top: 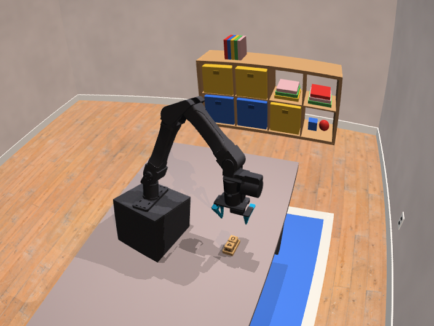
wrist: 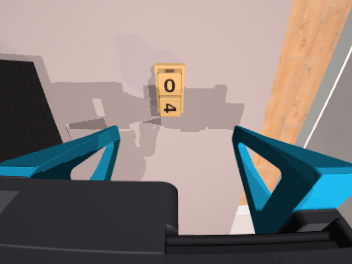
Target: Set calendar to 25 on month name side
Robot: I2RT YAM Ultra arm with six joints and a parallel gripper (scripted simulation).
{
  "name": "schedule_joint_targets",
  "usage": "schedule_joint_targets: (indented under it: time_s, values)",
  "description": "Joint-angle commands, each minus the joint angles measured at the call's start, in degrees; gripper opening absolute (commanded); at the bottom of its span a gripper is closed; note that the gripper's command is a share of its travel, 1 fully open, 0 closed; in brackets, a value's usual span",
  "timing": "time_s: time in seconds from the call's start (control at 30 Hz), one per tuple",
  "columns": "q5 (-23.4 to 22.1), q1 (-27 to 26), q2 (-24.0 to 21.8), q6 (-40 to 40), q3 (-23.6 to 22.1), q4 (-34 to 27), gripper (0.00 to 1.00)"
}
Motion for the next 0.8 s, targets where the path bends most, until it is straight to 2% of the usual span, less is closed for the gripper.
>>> schedule_joint_targets:
  time_s: [0.0,0.3,0.77]
  values:
    - [-0.2,-1.1,-2.3,-1.0,1.9,-5.2,1.0]
    - [-0.2,-2.0,-3.9,-2.0,4.5,-9.6,1.0]
    - [-0.2,-2.0,-4.0,-2.0,4.7,-9.9,1.0]
